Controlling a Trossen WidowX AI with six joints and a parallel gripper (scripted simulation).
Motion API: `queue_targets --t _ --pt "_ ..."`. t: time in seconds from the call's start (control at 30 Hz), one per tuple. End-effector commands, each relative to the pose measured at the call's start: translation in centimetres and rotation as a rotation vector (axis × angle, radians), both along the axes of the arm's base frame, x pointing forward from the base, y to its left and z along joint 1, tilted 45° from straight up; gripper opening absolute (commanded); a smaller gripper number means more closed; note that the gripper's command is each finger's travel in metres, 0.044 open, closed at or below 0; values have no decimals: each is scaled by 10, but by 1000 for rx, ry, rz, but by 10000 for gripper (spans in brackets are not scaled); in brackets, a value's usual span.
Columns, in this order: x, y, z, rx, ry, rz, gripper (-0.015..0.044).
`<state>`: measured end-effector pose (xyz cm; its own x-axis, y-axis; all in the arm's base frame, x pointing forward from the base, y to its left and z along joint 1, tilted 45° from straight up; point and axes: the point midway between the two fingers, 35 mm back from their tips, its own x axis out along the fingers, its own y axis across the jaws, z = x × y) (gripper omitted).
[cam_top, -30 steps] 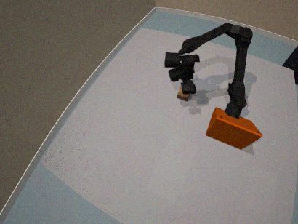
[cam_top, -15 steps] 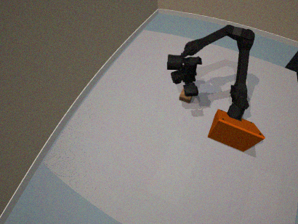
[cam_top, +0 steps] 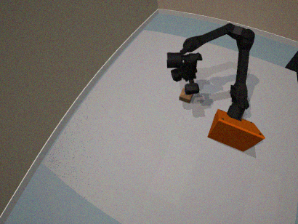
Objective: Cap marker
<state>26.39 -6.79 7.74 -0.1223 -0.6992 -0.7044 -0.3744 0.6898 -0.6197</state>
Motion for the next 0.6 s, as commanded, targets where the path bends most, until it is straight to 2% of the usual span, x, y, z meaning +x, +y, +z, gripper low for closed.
queue_targets --t 0.0,0.17,0.23,0.4,0.57 --pt "8 33 31 4 -16 10 440" --pt "7 40 38 3 -15 9 440" --pt "7 39 37 -5 -60 -36 388" --pt "6 34 32 -54 -346 -323 256" --pt "6 34 32 -55 -358 -334 125"
